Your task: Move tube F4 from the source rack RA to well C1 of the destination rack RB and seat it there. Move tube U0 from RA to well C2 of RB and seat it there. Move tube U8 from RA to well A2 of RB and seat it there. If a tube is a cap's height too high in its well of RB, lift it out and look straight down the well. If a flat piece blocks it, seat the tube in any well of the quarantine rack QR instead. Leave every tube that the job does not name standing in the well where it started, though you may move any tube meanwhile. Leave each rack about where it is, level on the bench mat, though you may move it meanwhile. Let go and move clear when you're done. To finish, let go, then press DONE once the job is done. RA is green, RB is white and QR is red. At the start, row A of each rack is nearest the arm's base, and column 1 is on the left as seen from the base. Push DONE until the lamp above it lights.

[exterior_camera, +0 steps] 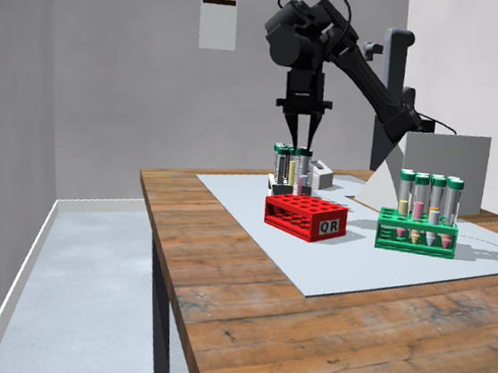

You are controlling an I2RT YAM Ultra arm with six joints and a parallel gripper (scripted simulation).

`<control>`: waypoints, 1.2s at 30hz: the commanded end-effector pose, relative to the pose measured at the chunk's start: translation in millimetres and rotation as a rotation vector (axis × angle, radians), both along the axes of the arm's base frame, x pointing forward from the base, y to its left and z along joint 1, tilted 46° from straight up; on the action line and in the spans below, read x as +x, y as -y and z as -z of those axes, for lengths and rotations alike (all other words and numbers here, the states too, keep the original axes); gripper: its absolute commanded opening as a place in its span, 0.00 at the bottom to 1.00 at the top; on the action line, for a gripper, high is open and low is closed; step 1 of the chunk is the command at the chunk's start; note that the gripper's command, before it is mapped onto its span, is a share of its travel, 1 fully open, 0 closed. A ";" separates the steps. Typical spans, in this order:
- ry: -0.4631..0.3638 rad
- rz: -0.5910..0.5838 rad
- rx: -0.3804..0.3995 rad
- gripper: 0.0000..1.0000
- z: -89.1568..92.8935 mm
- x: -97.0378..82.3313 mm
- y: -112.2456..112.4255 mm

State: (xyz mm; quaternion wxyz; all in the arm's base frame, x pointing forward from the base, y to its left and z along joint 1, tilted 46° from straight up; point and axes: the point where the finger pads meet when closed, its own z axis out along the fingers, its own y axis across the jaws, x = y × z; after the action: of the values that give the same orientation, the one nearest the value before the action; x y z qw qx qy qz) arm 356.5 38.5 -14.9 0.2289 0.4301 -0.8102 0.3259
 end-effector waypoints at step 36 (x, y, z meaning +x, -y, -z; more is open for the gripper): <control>0.029 -0.014 0.014 0.00 7.1 3.7 5.1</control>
State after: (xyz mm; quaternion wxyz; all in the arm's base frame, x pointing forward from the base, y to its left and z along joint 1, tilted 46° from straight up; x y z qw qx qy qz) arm 354.1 28.4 -25.5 0.2296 0.4320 -0.8089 0.3260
